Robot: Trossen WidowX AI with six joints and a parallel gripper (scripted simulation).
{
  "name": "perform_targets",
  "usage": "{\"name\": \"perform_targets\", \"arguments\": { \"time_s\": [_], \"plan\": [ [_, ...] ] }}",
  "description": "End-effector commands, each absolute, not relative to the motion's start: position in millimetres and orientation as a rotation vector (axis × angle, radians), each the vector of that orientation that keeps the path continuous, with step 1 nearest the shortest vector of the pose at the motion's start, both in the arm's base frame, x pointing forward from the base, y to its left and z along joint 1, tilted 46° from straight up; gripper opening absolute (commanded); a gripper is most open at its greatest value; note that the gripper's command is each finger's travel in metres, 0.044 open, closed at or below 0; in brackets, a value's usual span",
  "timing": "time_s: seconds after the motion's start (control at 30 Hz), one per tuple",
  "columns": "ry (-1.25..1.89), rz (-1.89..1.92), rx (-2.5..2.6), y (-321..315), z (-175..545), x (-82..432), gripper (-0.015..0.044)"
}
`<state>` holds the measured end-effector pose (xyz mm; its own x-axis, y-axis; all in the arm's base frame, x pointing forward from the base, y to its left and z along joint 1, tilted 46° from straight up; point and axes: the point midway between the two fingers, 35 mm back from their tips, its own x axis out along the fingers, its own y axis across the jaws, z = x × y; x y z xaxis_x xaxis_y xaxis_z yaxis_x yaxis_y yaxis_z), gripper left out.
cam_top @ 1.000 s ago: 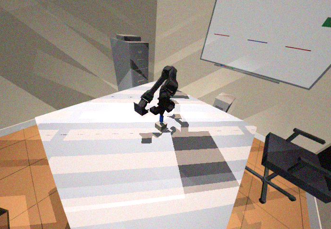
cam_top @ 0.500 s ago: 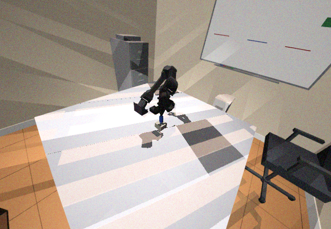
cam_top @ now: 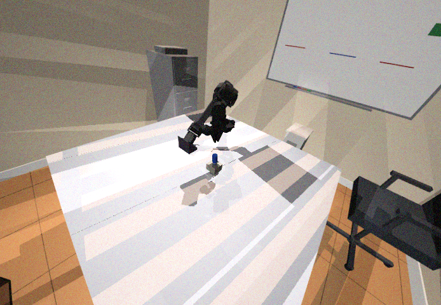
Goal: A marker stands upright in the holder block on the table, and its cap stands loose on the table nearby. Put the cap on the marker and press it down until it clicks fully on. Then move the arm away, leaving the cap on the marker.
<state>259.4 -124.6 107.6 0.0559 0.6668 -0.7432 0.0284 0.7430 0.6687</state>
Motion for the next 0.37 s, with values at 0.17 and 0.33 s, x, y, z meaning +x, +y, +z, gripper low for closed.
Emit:
{"name": "perform_targets", "arguments": {
  "time_s": [0.17, 0.33],
  "plan": [
    [1.452, 0.531, 0.600, -126.2, 109.7, 258.6, 0.0315],
    [1.452, 0.531, 0.600, -126.2, 109.7, 258.6, 0.0440]
  ]
}}
